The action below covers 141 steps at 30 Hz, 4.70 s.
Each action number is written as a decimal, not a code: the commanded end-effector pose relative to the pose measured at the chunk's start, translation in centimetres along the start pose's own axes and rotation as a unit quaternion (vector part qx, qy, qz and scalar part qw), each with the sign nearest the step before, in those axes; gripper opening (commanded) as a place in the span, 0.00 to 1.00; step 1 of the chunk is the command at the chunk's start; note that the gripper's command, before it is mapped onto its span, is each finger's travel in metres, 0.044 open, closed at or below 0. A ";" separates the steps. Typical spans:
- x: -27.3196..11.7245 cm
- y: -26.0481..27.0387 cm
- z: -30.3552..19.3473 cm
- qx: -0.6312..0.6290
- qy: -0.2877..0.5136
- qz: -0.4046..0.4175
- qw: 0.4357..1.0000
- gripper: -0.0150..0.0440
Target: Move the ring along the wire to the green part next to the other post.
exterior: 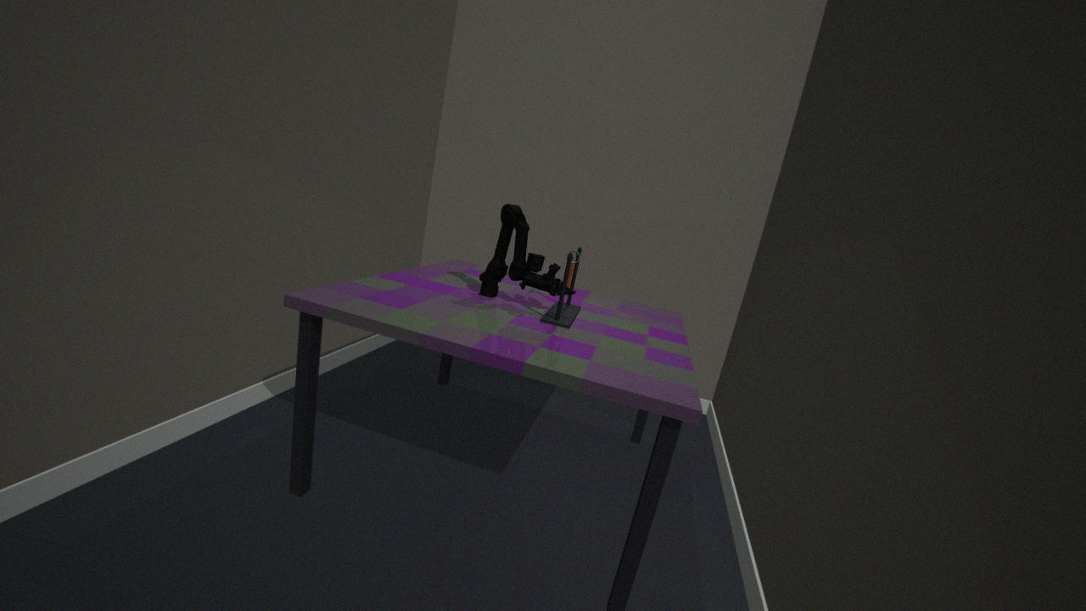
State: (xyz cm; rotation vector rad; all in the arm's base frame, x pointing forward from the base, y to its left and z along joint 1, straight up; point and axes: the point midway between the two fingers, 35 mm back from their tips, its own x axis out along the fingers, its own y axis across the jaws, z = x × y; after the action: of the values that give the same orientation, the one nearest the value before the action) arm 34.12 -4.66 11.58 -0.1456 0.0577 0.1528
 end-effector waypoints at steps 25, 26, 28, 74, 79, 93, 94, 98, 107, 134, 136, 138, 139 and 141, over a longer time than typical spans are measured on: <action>-2.7 4.6 0.5 0.103 0.117 -0.040 0.987 0.00; -2.8 4.9 0.5 0.110 0.120 -0.043 0.986 0.00; -2.9 5.5 0.7 0.123 0.123 -0.048 0.984 0.00; -2.3 9.4 1.8 0.097 0.120 -0.035 0.987 0.00; -2.3 9.7 1.9 0.089 0.120 -0.031 0.988 0.00; -2.2 10.9 2.0 0.082 0.118 -0.026 0.989 0.00; -2.2 11.0 2.0 0.082 0.118 -0.026 0.989 0.00; -2.1 11.4 2.1 0.082 0.118 -0.026 0.989 0.00; -2.1 12.3 2.2 0.082 0.117 -0.025 0.989 0.00; -1.9 13.0 0.7 0.082 0.116 -0.024 0.990 0.00; -1.9 13.0 0.7 0.082 0.116 -0.024 0.990 0.00; -1.9 13.0 0.7 0.082 0.116 -0.024 0.990 0.00; -1.9 13.0 0.7 0.082 0.116 -0.024 0.990 0.00; -1.9 13.0 0.7 0.082 0.116 -0.024 0.990 0.00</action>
State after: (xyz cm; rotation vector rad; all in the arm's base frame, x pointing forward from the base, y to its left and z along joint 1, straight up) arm 30.31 8.00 10.70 -0.0037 0.2966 0.0882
